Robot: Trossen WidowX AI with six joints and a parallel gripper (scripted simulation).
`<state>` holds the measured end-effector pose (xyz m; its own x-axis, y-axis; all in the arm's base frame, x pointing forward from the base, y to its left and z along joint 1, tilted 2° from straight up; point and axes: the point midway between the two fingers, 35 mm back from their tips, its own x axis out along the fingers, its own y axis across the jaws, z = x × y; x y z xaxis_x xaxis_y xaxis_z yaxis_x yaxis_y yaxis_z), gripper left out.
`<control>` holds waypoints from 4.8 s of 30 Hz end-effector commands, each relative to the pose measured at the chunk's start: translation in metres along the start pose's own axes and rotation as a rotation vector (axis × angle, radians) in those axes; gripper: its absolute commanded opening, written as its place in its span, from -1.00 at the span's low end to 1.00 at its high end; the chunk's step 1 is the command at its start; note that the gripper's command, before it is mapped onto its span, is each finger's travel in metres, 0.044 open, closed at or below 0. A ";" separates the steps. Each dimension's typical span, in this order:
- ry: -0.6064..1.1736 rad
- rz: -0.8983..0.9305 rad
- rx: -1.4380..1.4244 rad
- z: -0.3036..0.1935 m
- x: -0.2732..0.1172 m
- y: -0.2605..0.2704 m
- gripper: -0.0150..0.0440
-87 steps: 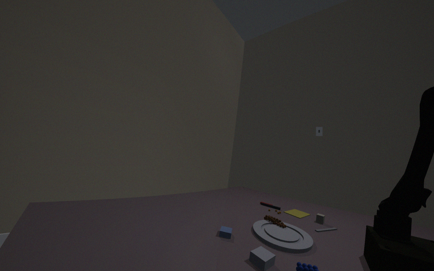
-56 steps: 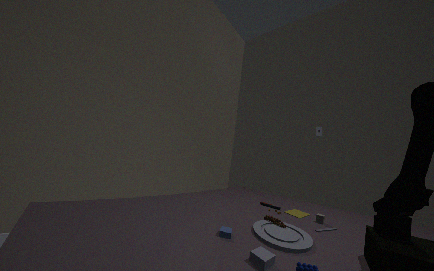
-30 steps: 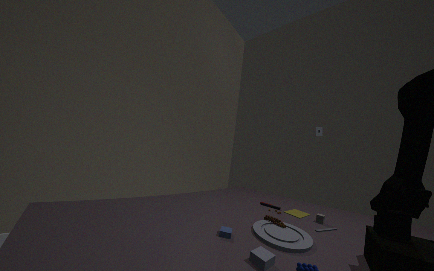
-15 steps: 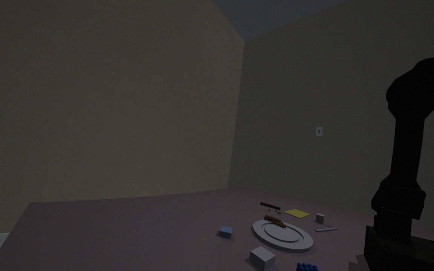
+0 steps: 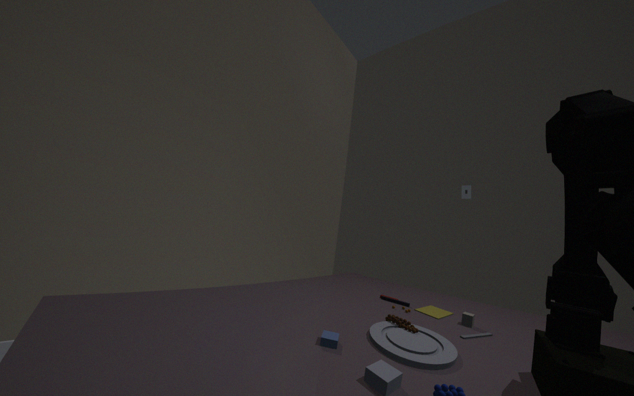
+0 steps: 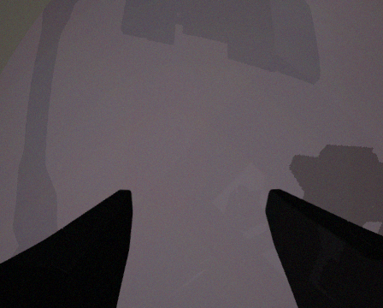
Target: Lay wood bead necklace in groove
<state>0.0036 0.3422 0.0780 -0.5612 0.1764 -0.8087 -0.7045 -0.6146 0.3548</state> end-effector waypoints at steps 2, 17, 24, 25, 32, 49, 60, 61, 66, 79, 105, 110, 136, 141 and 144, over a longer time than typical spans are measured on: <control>-0.001 -0.060 0.122 -0.020 -0.014 -0.025 0.36; -0.037 -0.253 0.577 -0.097 -0.070 -0.090 0.36; -0.063 -0.339 0.792 -0.140 -0.097 -0.109 0.36; -0.067 -0.350 0.825 -0.146 -0.101 -0.111 0.36; -0.097 -0.426 1.050 -0.194 -0.126 -0.123 0.36; -0.190 -0.590 1.606 -0.318 -0.179 -0.116 0.36; -0.262 -0.682 1.971 -0.397 -0.203 -0.087 0.36; -0.269 -0.690 2.004 -0.404 -0.205 -0.083 0.36; -0.305 -0.727 2.171 -0.438 -0.212 -0.063 0.36; -0.378 -0.789 2.489 -0.498 -0.219 -0.015 0.36; -0.379 -0.791 2.486 -0.514 -0.194 -0.028 0.36; -0.378 -0.789 2.489 -0.517 -0.188 -0.031 0.36; -0.380 -0.789 2.481 -0.516 -0.190 -0.030 -0.49; -0.380 -0.789 2.481 -0.516 -0.190 -0.030 -0.49; -0.380 -0.789 2.481 -0.516 -0.190 -0.030 -0.49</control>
<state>0.3554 -0.0690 -0.0216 0.0372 0.0340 -0.9987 0.4128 0.9096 0.0464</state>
